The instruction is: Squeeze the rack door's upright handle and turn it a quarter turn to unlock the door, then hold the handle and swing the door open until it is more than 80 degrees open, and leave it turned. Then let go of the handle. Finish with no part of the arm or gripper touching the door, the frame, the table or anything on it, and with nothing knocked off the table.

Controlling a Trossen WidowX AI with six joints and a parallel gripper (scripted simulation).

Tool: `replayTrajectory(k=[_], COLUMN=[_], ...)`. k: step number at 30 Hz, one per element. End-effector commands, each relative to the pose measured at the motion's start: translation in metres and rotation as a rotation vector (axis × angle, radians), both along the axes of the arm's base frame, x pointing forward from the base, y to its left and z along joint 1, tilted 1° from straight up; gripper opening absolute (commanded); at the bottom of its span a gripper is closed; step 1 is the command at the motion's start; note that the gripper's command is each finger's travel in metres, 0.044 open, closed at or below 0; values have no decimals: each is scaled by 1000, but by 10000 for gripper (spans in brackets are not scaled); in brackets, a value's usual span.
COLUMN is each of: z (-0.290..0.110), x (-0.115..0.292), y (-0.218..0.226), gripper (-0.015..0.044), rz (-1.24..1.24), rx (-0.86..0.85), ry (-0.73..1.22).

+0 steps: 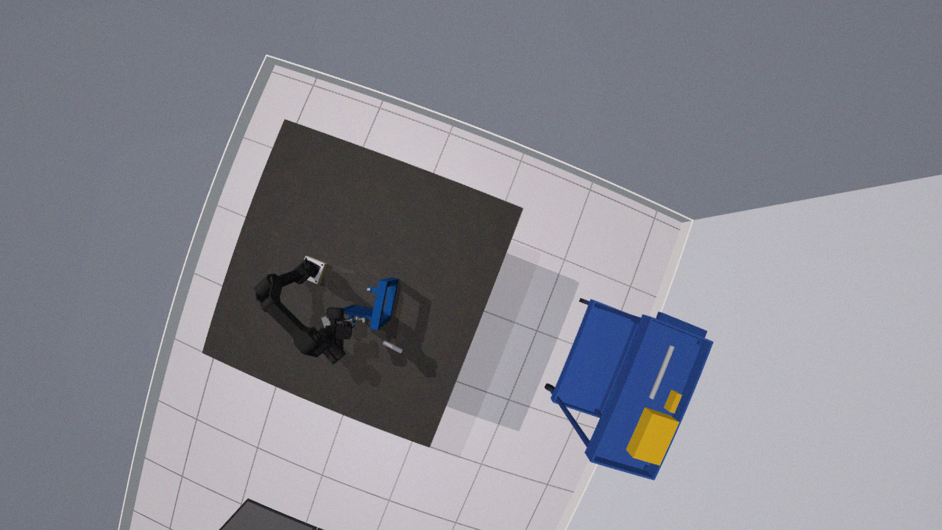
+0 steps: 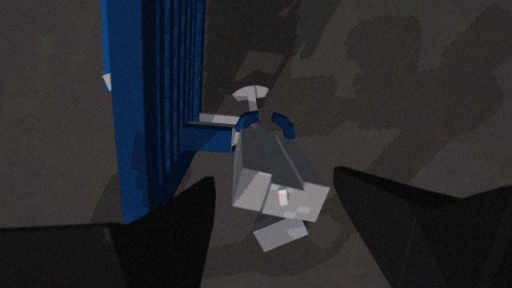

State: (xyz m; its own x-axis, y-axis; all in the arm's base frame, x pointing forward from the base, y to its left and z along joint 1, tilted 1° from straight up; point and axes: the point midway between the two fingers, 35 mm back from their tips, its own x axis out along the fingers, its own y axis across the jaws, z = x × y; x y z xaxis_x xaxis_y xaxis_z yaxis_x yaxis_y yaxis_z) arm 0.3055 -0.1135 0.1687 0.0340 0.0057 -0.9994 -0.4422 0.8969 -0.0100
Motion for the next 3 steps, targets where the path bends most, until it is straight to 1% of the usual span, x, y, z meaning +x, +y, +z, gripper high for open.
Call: replayTrajectory(k=[1,3], z=[5,8], x=[0,0], y=[0,0], gripper=[298,298], rz=[5,5], rx=[4,4], ry=[-1,-2])
